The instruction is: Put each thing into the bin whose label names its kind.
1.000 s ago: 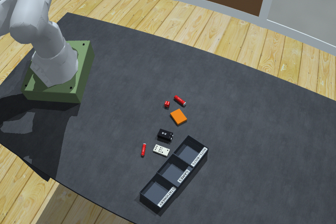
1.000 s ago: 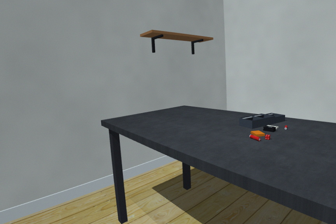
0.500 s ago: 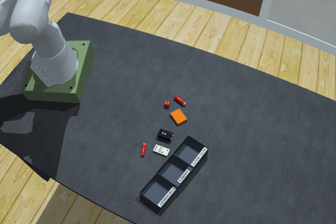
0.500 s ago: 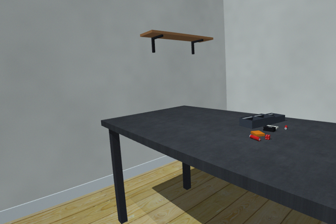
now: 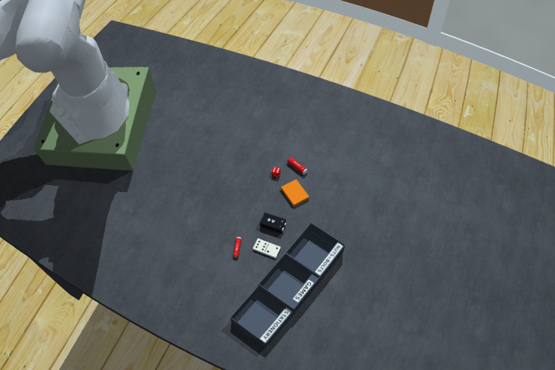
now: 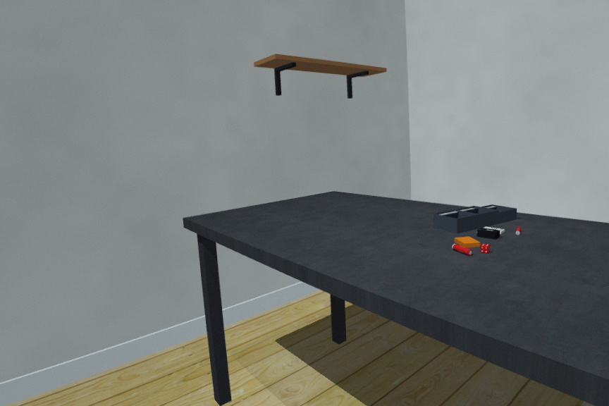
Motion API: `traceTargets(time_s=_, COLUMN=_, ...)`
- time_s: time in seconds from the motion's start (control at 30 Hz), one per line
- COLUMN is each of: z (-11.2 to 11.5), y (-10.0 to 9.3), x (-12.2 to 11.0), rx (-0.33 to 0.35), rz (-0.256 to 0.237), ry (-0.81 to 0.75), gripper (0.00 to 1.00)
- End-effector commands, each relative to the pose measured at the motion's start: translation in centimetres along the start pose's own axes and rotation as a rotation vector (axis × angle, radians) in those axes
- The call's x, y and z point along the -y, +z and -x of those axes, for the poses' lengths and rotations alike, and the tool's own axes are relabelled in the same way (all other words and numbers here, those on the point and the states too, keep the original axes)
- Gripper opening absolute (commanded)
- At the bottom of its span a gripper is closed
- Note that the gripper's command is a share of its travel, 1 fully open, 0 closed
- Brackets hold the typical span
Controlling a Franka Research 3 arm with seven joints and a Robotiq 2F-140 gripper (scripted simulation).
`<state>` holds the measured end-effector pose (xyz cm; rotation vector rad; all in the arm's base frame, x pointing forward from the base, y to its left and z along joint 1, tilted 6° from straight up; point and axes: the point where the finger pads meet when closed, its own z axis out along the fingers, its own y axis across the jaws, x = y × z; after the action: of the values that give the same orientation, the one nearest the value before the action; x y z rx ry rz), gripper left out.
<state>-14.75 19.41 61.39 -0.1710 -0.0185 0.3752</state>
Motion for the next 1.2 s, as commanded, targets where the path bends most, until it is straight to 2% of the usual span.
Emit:
traceTargets(time_s=0.0, z=-1.5, y=-5.0, x=0.0, rx=-0.108, rz=0.04, ry=-0.077, gripper=0.05)
traceTargets(time_s=0.63, z=-2.4, y=-4.8, x=-0.4, rx=-0.108, rz=0.04, ry=-0.077, gripper=0.05)
traceTargets(time_s=0.77, z=-3.1, y=-4.5, x=-0.8, rx=-0.108, rz=0.04, ry=-0.077, gripper=0.05)
traceTargets(time_s=0.8, z=-3.4, y=-4.1, x=-1.0, rx=-0.108, rz=0.04, ry=-0.077, gripper=0.05)
traceTargets(time_s=1.03, z=-3.1, y=1.6, x=-1.6, rx=-0.108, rz=0.04, ry=-0.077, gripper=0.05)
traceTargets(time_s=1.17, z=-3.1, y=1.6, x=-1.6, rx=-0.108, rz=0.04, ry=-0.077, gripper=0.05)
